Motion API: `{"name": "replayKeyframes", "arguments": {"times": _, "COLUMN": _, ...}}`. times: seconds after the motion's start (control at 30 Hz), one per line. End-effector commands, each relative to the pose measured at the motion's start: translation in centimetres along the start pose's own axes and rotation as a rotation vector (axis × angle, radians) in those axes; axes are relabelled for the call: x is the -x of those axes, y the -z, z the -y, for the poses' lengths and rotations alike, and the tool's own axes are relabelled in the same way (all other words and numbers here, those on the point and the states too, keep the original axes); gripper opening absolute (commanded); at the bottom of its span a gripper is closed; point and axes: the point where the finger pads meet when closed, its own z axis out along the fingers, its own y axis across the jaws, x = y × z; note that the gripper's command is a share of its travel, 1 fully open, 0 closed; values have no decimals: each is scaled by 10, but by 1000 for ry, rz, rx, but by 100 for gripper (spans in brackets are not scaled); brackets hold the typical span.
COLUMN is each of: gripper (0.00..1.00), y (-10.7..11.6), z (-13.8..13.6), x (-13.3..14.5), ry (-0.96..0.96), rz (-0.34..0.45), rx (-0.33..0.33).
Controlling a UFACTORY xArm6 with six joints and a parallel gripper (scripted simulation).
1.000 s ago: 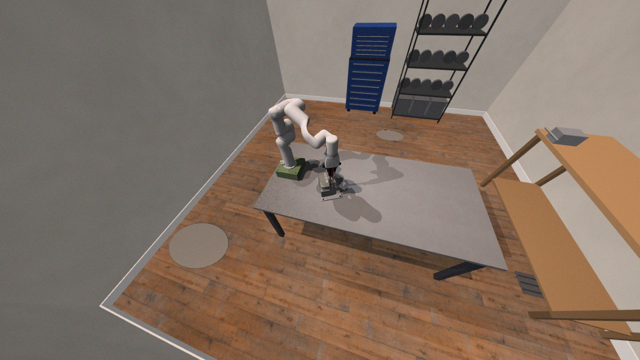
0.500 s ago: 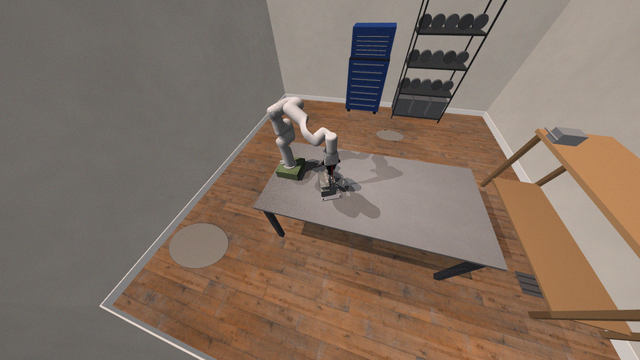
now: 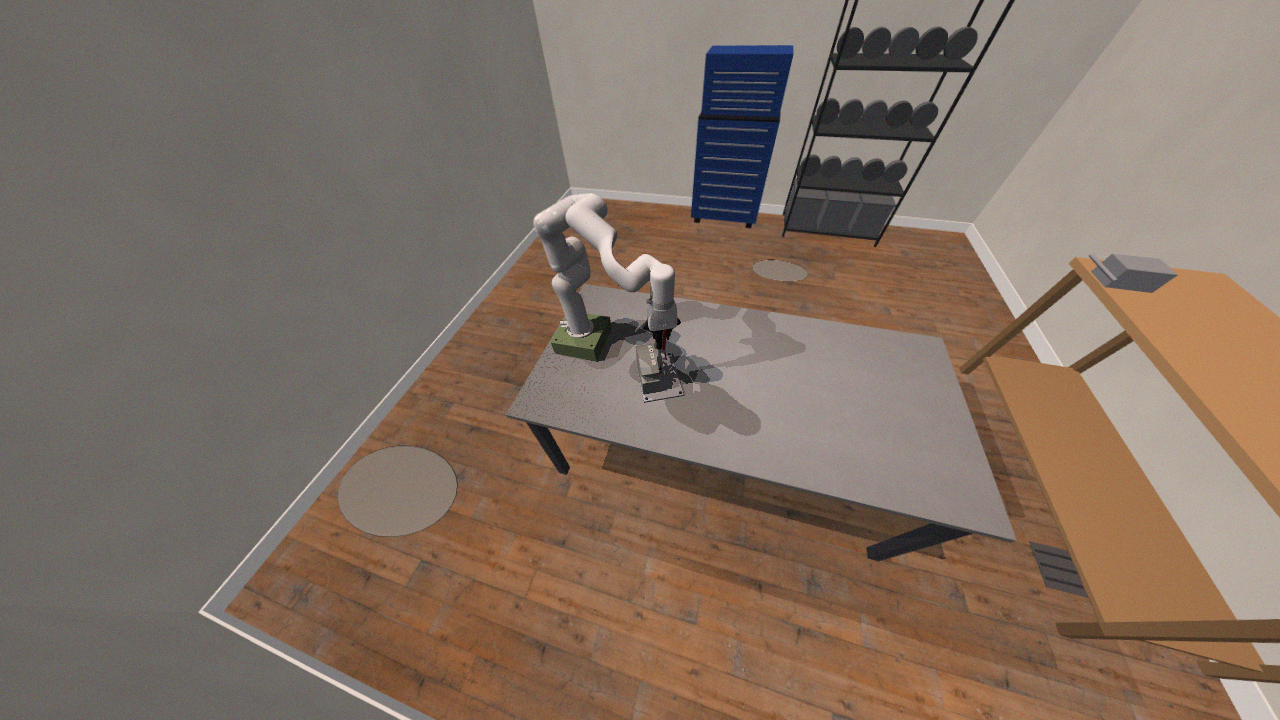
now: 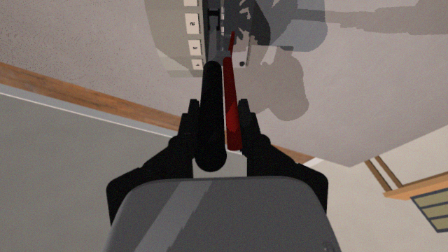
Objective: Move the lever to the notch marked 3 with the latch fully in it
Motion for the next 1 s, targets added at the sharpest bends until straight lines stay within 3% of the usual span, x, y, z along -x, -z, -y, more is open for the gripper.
{"name": "replayKeyframes", "arguments": {"times": 0.0, "gripper": 0, "y": 3, "z": -1, "x": 1, "ry": 0, "rz": 5, "rx": 4}}
{"name": "replayKeyframes", "arguments": {"times": 0.03, "gripper": 99, "y": 3, "z": -1, "x": 1, "ry": 0, "rz": 5, "rx": 4}}
{"name": "replayKeyframes", "arguments": {"times": 0.97, "gripper": 99, "y": 3, "z": -1, "x": 1, "ry": 0, "rz": 5, "rx": 4}}
